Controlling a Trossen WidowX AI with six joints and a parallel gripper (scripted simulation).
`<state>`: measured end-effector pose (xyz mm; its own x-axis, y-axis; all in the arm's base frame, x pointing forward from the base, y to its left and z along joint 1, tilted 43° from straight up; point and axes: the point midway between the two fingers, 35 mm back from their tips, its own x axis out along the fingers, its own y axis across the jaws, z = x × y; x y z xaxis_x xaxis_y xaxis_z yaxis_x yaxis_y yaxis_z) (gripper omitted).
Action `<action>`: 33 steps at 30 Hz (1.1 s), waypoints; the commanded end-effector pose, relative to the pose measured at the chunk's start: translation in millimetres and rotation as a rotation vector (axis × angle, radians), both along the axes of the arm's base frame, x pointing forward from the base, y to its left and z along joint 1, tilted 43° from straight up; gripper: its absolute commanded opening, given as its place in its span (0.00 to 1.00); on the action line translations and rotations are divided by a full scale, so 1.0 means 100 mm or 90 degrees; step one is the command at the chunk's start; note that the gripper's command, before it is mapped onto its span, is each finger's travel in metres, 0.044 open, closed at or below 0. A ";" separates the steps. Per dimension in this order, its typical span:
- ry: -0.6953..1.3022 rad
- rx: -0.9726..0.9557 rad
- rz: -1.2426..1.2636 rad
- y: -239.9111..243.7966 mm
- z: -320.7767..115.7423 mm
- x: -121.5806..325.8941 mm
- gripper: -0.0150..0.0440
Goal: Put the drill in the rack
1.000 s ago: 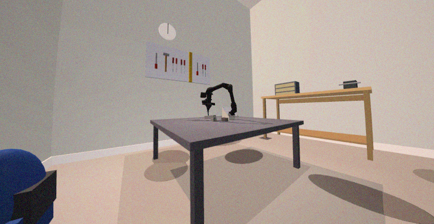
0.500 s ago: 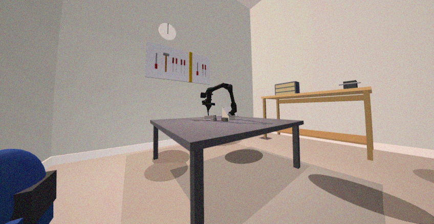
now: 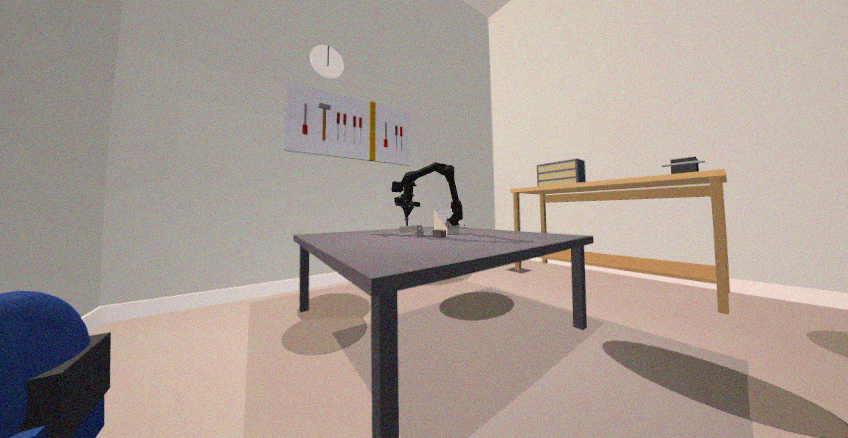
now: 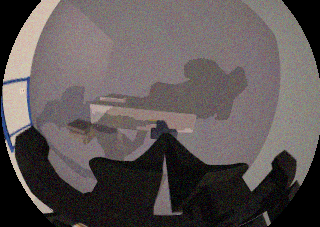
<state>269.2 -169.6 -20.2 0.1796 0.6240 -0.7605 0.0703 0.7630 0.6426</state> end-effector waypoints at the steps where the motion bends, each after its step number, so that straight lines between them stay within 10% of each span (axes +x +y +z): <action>1: 0.021 0.026 0.024 0.22 -0.13 0.01 0.25; 4: 0.021 0.026 0.024 0.23 -0.14 0.02 0.25; 21: -0.123 -0.022 0.184 0.04 0.51 0.12 1.00; 33: -0.629 -0.130 0.766 1.46 0.87 0.16 1.00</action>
